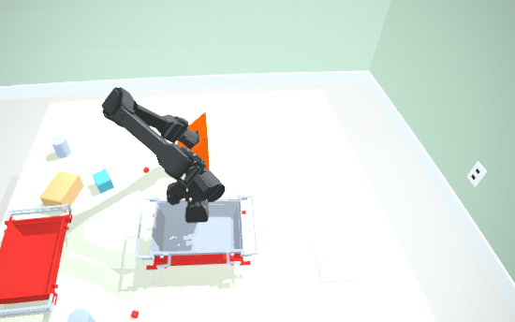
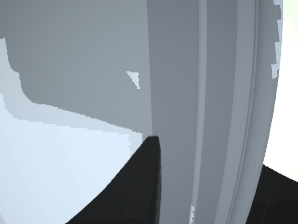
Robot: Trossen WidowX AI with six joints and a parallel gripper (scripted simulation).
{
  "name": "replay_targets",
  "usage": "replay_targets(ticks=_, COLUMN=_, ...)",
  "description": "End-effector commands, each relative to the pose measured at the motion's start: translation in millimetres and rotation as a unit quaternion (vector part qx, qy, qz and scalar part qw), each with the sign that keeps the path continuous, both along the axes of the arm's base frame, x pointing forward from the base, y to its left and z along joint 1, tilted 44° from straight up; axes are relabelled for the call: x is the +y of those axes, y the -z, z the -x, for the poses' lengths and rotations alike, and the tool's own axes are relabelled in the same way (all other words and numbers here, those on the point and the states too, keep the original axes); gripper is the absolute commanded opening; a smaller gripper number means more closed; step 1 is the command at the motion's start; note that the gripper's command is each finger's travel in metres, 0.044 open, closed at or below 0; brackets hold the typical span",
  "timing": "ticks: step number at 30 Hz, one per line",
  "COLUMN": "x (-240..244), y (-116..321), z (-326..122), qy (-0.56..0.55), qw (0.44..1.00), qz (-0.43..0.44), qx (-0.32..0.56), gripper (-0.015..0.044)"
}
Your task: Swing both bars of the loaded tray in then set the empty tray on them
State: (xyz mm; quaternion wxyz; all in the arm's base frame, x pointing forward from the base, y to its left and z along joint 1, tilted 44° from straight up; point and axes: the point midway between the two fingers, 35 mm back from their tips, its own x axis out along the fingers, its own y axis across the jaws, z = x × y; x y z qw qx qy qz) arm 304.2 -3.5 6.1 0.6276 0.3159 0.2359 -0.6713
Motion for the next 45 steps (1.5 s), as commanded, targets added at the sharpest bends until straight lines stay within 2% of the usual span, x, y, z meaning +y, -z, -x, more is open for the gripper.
replay_targets(ticks=1, x=-4.7, y=2.2, z=4.9, qy=0.005, qw=1.000, qz=0.000, qx=0.011, gripper=0.0000)
replay_targets(ticks=45, x=-4.3, y=3.5, z=2.9, qy=0.002, qw=1.000, qz=0.000, qx=0.005, gripper=0.0000)
